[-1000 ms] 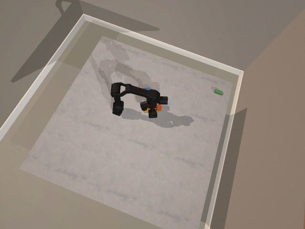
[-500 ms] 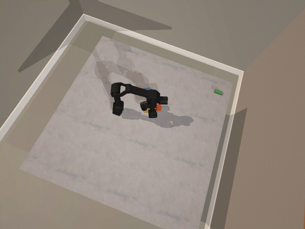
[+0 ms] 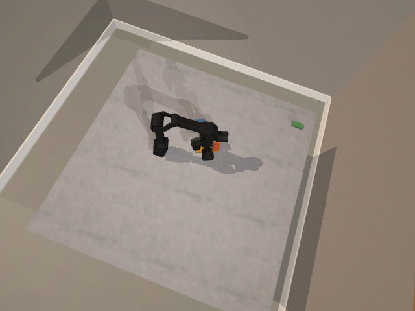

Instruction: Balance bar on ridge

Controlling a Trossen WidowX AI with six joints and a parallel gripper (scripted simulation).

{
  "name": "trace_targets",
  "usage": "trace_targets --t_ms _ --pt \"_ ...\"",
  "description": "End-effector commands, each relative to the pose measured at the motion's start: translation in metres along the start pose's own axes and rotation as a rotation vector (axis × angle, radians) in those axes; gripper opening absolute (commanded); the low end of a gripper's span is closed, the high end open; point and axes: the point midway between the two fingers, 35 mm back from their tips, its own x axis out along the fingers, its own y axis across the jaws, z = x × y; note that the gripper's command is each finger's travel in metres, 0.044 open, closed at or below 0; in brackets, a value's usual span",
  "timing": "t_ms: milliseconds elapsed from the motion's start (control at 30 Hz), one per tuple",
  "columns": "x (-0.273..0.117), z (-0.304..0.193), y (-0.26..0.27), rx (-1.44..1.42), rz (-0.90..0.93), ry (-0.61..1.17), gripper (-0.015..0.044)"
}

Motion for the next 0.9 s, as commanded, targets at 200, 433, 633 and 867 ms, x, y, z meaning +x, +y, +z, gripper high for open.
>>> trace_targets --t_ms 200,433,633,867 --pt "0.0000 0.0000 0.0000 0.000 0.000 0.000 0.0000" --pt "0.0000 0.0000 0.0000 0.000 0.000 0.000 0.0000" --pt "0.0000 0.0000 0.0000 0.000 0.000 0.000 0.0000" --pt "0.0000 0.0000 0.0000 0.000 0.000 0.000 0.0026"
